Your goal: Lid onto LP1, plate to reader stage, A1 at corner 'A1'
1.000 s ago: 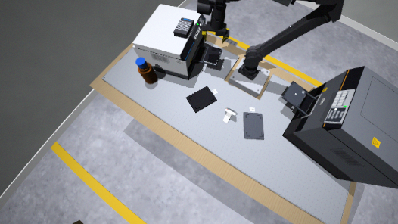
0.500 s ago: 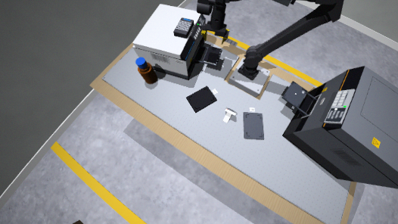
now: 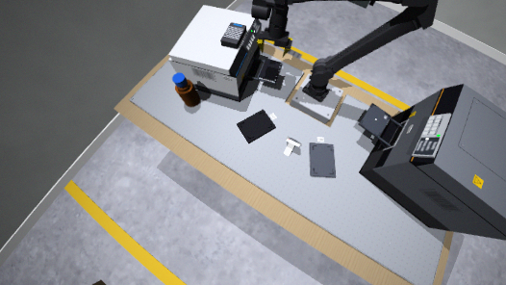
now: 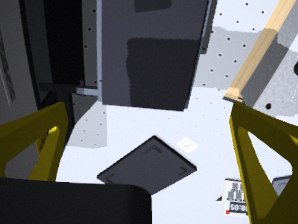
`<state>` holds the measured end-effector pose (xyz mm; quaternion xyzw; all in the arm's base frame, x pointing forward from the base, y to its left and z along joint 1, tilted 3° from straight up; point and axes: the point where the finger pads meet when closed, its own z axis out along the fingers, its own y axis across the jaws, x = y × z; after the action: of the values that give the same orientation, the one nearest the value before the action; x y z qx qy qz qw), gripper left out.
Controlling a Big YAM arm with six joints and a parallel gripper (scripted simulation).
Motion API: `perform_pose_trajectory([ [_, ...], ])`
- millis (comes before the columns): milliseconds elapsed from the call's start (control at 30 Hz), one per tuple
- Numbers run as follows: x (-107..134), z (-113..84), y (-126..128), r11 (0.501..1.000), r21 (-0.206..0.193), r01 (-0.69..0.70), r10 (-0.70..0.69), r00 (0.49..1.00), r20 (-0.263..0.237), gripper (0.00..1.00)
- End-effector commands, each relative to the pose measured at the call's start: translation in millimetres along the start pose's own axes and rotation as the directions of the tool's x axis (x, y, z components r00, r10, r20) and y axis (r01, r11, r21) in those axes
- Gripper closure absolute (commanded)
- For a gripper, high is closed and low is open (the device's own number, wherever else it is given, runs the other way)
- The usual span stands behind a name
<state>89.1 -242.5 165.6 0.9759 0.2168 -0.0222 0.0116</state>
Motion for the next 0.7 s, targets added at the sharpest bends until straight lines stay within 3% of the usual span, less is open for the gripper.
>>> perform_pose_trajectory([
  [0, 0, -6.7, 15, 1.0, -0.02, 0.022, -0.022, 1.0, -0.001, 0.0],
  [300, 3, -11.4, 17, 0.999, -0.049, -0.015, 0.015, 1.0, -0.001, 0.0],
  [500, -2, -6.3, 8, 0.997, -0.042, -0.063, 0.063, 0.998, -0.001, 0.0],
  [667, -2, 5.0, 3, 0.995, -0.012, -0.101, 0.101, 0.995, -0.001, 0.0],
])
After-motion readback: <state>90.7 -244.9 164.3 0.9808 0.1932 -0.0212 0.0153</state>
